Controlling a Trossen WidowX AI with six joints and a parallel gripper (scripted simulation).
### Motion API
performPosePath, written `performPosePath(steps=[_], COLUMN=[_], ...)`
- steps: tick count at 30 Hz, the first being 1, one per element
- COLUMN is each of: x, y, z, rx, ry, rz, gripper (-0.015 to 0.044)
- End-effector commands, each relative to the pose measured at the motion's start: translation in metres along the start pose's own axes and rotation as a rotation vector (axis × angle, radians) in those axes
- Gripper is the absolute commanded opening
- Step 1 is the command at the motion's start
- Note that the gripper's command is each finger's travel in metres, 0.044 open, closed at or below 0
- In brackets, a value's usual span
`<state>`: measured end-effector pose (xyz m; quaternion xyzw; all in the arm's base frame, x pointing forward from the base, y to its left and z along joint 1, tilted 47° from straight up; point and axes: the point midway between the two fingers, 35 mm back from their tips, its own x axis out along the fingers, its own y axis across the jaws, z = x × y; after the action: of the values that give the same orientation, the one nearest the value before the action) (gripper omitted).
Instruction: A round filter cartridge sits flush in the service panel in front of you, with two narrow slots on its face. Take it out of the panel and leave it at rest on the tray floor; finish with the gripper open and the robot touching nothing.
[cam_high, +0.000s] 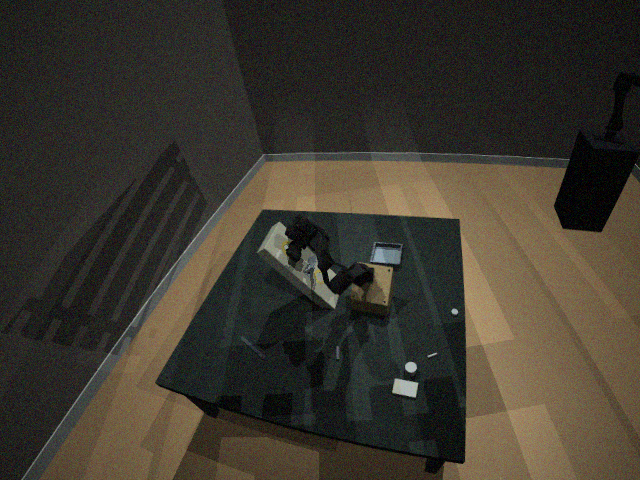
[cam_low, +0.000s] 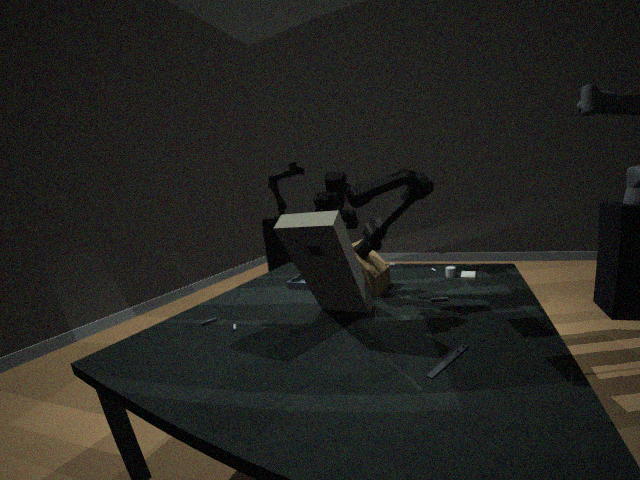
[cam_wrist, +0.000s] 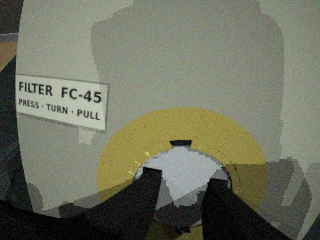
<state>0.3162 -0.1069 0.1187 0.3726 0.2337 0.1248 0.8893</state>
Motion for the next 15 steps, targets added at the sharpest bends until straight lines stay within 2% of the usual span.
performPosePath(steps=[1, 15], x=[0.0035, 0.0078], y=[0.0000, -0.0002], z=[-0.0013, -0.0019], rx=[0.076, 0.557], ry=[0.005, 0.006], rz=[-0.005, -0.008], gripper=[0.0000, 0.0000])
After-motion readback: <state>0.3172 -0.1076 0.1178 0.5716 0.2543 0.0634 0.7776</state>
